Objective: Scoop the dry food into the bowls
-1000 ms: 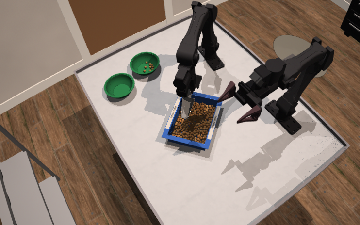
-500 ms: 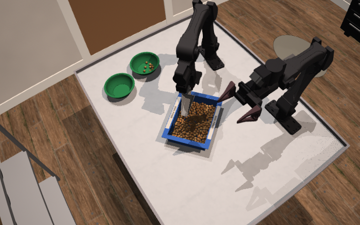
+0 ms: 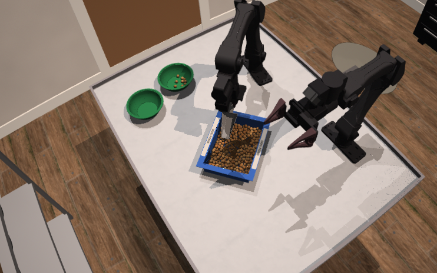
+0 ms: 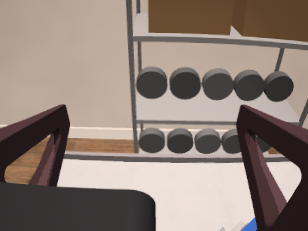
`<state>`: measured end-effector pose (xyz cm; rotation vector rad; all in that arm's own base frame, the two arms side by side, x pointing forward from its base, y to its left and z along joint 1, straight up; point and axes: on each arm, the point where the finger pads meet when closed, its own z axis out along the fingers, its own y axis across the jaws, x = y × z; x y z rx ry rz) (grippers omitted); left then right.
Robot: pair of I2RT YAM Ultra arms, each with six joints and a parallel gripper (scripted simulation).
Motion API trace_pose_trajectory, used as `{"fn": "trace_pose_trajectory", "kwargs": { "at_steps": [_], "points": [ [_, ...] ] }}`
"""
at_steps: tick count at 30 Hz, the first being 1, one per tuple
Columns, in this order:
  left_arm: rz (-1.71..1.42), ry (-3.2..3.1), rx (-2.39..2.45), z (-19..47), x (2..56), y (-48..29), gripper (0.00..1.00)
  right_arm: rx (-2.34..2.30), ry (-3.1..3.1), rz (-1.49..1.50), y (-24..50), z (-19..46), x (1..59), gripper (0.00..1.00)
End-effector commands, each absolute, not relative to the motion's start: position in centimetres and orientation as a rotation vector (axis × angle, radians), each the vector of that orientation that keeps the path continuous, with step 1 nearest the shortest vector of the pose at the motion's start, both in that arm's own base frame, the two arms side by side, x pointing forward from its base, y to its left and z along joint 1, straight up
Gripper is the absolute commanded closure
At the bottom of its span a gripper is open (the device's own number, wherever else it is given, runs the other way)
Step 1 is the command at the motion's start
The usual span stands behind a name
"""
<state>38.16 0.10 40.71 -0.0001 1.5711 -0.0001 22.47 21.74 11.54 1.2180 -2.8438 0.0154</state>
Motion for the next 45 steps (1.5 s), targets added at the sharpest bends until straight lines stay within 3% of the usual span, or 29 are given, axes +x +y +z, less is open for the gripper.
{"fn": "trace_pose_trajectory", "kwargs": {
  "at_steps": [1, 45],
  "points": [
    [0.0, 1.537, 0.0, 42.1, 37.8, 0.1, 0.0, 1.241, -2.918, -0.028, 21.8, 13.1, 23.1, 1.0],
    [0.0, 1.537, 0.0, 42.1, 37.8, 0.1, 0.0, 1.253, -2.908, -0.021, 23.8, 10.9, 24.2, 1.0]
  ]
}}
